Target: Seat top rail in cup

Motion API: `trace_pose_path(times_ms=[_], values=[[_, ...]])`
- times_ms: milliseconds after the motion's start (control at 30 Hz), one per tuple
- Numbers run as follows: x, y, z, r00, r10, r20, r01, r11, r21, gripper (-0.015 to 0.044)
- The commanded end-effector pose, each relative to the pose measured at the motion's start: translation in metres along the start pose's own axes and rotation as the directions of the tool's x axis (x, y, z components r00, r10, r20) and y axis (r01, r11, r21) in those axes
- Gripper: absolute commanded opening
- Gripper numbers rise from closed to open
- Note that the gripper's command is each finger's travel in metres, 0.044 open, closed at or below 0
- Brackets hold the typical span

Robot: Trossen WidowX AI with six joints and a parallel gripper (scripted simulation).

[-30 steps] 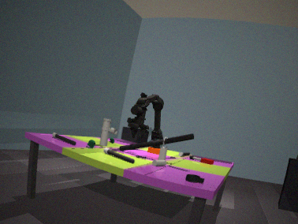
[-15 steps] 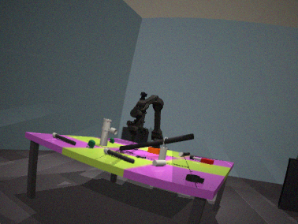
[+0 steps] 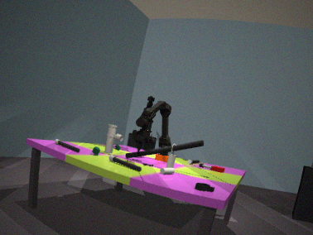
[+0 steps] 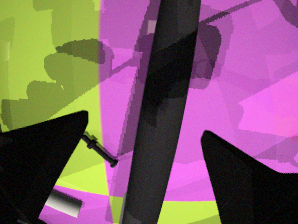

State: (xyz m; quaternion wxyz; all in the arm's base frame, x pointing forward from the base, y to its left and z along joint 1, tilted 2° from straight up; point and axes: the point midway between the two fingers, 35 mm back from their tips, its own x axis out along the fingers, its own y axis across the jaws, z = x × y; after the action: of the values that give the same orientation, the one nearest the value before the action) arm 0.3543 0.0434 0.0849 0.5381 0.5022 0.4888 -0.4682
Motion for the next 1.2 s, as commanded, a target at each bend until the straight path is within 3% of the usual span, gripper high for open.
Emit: trace_pose_path(times_ms=[0, 633, 900, 1167], values=[[0.01, -0.003, 0.0, 1.0, -0.014, 0.0, 0.014, 1.0, 0.003, 0.044], [0.036, -0.005, 0.0, 1.0, -0.014, 0.0, 0.014, 1.0, 0.004, 0.044], [0.036, -0.005, 0.0, 1.0, -0.014, 0.0, 0.014, 1.0, 0.004, 0.023], [0.036, -0.005, 0.0, 1.0, -0.014, 0.0, 0.014, 1.0, 0.004, 0.0177]])
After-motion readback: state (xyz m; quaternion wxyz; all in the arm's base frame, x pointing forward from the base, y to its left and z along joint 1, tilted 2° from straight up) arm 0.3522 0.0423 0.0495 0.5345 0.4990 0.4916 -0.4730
